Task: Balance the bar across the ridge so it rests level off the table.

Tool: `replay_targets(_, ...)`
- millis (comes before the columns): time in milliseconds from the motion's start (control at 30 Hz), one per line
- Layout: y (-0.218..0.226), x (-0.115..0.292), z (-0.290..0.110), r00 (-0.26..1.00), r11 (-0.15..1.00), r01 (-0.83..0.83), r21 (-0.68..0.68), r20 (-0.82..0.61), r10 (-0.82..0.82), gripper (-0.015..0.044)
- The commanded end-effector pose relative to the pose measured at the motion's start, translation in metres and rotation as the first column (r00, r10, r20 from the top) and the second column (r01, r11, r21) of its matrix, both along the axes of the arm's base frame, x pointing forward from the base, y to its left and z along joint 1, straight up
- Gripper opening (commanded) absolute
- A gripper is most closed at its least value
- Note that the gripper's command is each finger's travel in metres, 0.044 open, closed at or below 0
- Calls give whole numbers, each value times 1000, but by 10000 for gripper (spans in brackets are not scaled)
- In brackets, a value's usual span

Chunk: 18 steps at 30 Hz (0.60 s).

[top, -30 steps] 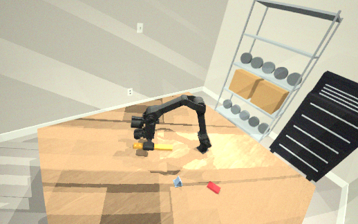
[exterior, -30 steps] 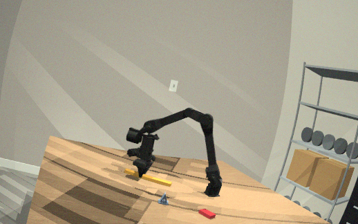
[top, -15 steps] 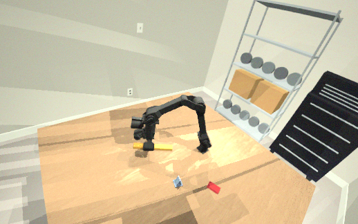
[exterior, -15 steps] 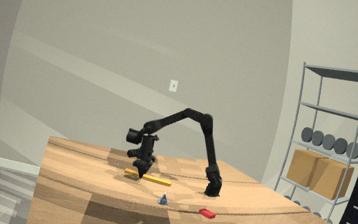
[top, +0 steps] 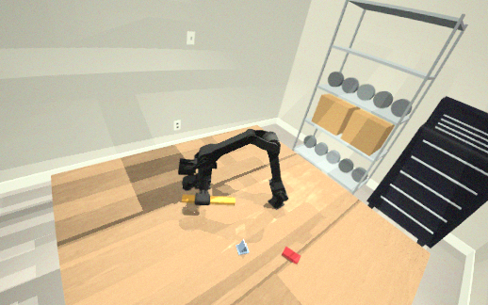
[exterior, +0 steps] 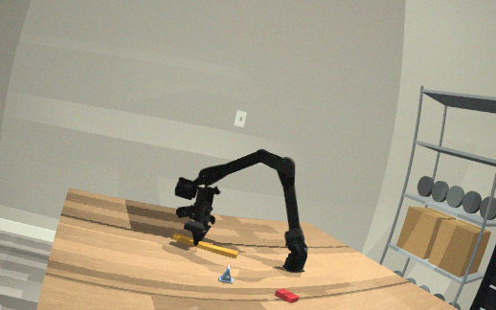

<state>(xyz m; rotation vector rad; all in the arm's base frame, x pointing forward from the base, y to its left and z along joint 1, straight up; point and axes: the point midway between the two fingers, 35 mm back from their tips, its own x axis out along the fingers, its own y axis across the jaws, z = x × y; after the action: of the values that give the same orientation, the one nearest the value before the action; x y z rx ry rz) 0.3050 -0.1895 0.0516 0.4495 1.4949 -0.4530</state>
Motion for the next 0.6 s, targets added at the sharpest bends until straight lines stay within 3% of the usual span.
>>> replay_targets(0,-1,1,8,1000,1000,0,-2,1,0,0)
replay_targets(567,-2,2,52,1000,1000,2,-5,2,-2,0)
